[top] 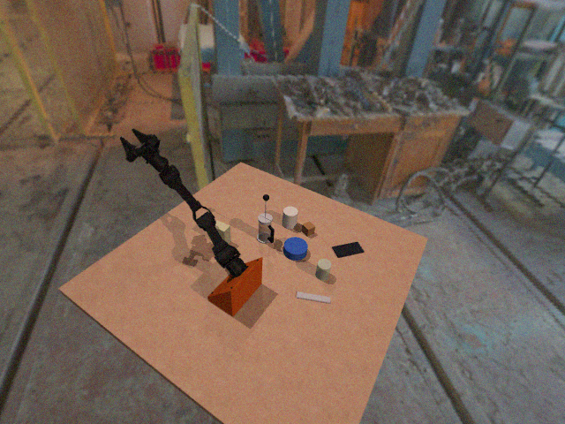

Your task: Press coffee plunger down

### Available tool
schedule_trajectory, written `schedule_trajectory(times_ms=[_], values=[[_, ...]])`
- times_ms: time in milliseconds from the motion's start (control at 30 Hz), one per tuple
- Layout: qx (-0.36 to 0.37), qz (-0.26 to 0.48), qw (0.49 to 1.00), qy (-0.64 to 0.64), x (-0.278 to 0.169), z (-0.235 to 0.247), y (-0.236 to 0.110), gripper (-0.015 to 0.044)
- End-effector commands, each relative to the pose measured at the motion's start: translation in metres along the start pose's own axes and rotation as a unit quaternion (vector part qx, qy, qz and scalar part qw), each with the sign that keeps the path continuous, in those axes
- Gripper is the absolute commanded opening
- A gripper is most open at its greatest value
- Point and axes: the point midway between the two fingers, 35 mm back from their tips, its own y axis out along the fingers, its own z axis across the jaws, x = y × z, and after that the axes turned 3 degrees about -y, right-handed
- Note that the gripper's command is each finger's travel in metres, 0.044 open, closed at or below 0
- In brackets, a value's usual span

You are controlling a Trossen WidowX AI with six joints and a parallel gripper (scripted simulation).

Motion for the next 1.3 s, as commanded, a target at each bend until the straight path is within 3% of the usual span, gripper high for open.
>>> schedule_trajectory(times_ms=[0, 133, 400, 800, 1100, 1267], values=[[0.031, -0.081, 0.994, 0.070, 0.040, 0.036, 0.006, 0.0440], [0.076, -0.181, 0.968, 0.154, 0.098, 0.078, 0.005, 0.0440], [0.140, -0.304, 0.905, 0.264, 0.178, 0.120, -0.017, 0.0440], [0.276, -0.512, 0.674, 0.456, 0.318, 0.138, -0.115, 0.0440], [0.402, -0.628, 0.392, 0.539, 0.389, 0.107, -0.232, 0.0440], [0.489, -0.661, 0.177, 0.541, 0.403, 0.076, -0.311, 0.0440]])
